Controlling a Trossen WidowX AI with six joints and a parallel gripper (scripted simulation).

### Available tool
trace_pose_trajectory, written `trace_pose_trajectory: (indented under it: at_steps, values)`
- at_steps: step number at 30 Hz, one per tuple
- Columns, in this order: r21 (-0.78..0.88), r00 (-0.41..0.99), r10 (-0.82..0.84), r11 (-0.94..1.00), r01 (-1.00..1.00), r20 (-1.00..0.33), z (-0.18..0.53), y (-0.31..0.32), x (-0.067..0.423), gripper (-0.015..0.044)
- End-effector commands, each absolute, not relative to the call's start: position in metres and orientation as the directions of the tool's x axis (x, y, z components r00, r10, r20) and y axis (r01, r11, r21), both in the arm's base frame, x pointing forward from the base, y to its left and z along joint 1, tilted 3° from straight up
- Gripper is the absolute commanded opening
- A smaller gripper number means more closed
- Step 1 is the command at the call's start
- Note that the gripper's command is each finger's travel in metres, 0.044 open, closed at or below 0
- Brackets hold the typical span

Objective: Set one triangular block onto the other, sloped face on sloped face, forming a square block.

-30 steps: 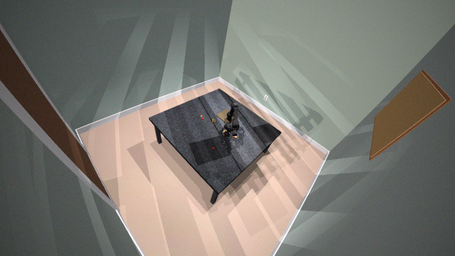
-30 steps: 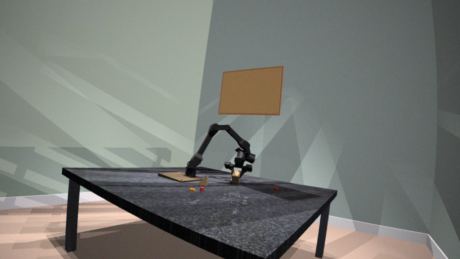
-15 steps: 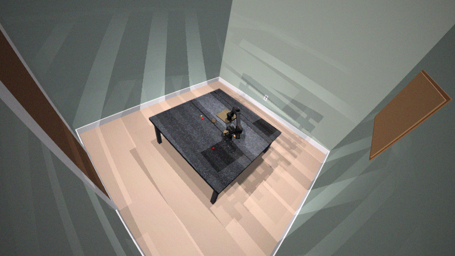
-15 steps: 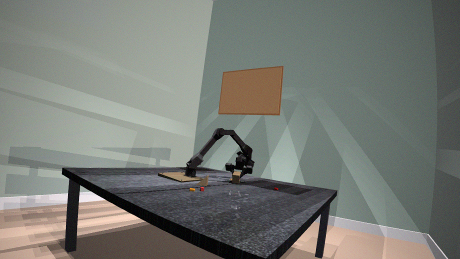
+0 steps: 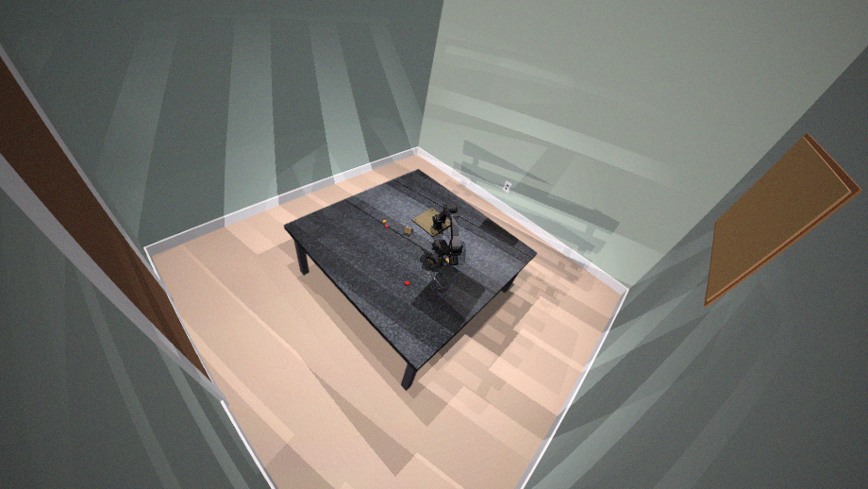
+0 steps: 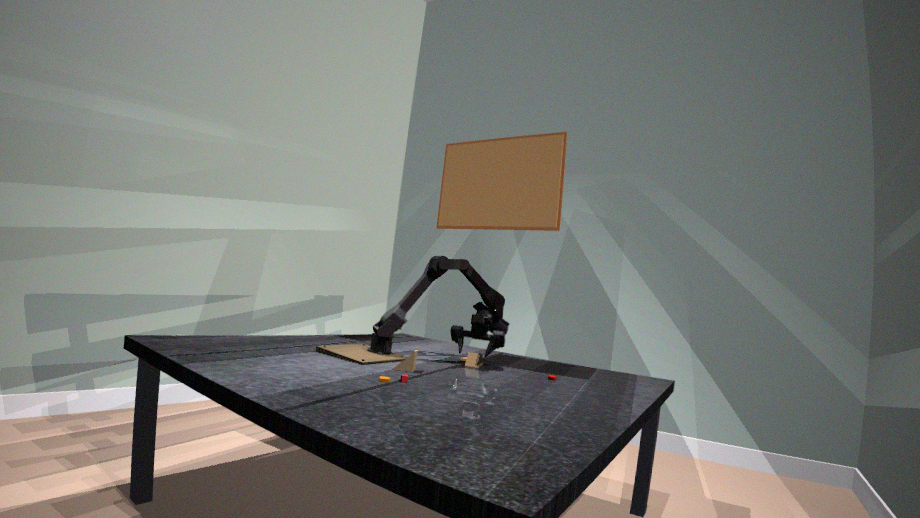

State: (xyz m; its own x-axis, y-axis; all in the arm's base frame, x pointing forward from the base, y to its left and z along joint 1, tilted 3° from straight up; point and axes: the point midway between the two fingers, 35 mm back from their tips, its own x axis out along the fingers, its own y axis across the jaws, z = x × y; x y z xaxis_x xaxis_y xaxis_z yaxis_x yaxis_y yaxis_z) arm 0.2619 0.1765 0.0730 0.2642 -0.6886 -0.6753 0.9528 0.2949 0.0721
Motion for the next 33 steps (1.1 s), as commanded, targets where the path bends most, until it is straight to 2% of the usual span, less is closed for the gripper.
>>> trace_pose_trajectory:
  at_steps: [1, 5, 13, 18, 22, 27, 30, 33]
  values:
    - [0.069, 0.261, -0.686, 0.295, 0.953, -0.679, 0.072, 0.177, 0.261, 0.0440]
    - [0.070, 0.265, -0.683, 0.299, 0.952, -0.681, 0.075, 0.177, 0.261, 0.0440]
    - [0.128, 0.396, -0.565, 0.454, 0.882, -0.724, 0.172, 0.171, 0.251, 0.0440]
    - [0.138, 0.385, -0.557, 0.433, 0.891, -0.736, 0.170, 0.171, 0.252, 0.0440]
    - [-0.052, 0.130, -0.473, 0.354, 0.934, -0.871, 0.139, 0.149, 0.250, 0.0440]
    - [-0.220, -0.172, -0.170, 0.326, 0.920, -0.970, 0.109, 0.132, 0.247, 0.0440]
    - [-0.223, -0.264, 0.076, 0.345, 0.912, -0.962, 0.101, 0.127, 0.250, 0.0440]
    - [-0.149, -0.275, 0.335, 0.356, 0.922, -0.901, 0.101, 0.123, 0.259, 0.0440]
